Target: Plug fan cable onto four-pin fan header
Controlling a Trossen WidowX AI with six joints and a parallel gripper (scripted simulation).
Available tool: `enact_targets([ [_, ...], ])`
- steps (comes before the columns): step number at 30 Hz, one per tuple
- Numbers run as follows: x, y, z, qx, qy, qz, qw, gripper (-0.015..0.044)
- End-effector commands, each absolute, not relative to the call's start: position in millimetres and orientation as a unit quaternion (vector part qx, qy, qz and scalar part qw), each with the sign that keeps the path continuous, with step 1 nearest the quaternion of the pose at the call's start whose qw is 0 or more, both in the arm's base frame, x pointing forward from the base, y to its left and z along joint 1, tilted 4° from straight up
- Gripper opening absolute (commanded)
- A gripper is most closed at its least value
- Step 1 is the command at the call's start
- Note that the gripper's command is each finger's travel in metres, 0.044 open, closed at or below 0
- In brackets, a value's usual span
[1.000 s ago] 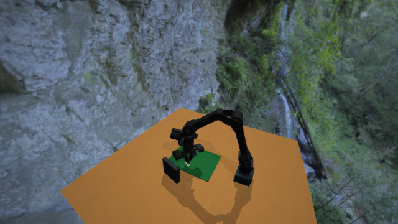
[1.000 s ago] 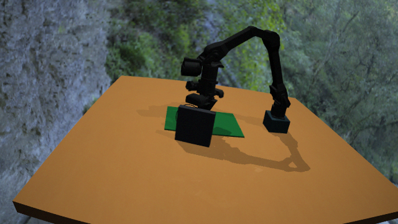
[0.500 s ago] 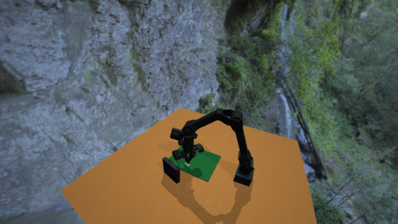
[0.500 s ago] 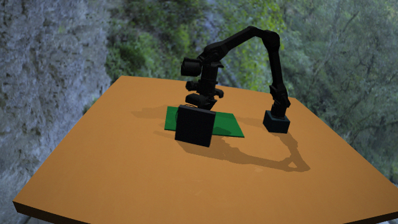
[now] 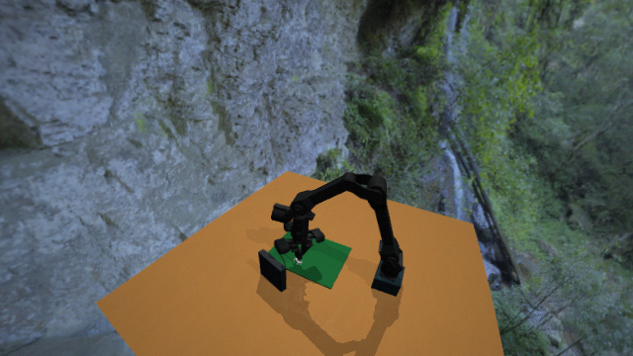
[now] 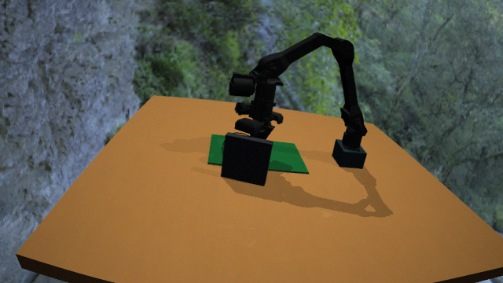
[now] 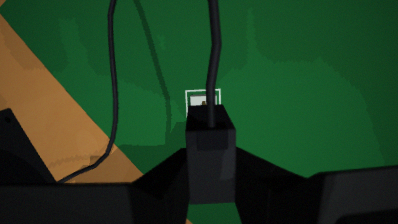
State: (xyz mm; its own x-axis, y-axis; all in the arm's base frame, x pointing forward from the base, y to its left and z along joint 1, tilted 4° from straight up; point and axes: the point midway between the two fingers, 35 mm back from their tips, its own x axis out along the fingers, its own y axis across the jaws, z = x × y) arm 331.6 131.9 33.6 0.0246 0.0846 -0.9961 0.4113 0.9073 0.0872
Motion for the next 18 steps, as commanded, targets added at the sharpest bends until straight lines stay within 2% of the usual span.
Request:
enact_targets([
  [1, 332.4, 131.7, 32.6, 0.177, 0.687, -0.116, 0.695, 0.0],
  [18, 333.2, 132.1, 28.9, 0.178, 0.687, -0.117, 0.695, 0.0],
])
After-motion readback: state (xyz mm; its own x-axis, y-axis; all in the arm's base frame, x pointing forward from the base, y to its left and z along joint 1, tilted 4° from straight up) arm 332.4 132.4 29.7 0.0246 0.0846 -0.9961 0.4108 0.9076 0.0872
